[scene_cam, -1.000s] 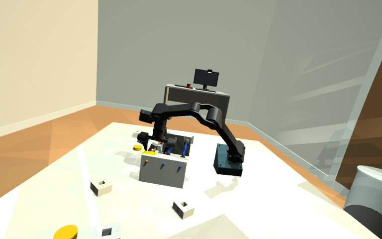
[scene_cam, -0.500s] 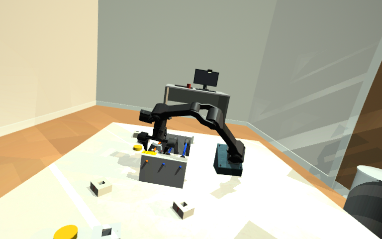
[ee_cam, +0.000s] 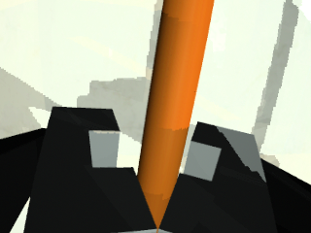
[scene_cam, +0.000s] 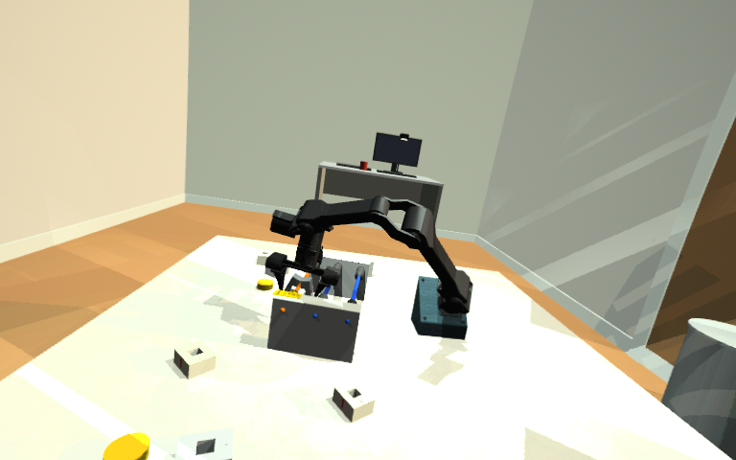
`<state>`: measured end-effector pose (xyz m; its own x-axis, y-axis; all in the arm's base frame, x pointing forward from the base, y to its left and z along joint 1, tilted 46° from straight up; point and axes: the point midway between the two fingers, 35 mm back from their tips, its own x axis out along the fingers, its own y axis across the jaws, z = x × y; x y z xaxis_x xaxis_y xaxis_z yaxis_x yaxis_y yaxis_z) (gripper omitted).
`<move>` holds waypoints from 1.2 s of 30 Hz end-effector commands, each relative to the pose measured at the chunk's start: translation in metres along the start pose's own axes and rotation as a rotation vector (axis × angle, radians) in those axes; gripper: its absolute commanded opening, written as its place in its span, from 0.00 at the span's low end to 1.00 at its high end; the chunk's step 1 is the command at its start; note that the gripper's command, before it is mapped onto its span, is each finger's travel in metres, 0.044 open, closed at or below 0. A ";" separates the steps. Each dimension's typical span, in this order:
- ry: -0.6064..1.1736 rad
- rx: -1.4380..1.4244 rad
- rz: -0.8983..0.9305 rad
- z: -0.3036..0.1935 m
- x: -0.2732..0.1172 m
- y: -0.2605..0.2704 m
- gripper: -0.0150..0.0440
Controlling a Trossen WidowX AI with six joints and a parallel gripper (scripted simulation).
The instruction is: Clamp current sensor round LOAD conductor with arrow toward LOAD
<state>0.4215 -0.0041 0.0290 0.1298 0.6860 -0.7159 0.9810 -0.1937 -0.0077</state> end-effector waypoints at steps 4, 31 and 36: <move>0.003 0.010 0.106 0.001 -0.015 0.002 0.25; 0.005 0.013 0.154 0.001 -0.020 0.002 0.25; 0.005 0.013 0.154 0.001 -0.020 0.002 0.25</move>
<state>0.4205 -0.0129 0.0401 0.2656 0.6574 -0.7052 0.9531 -0.2890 0.0896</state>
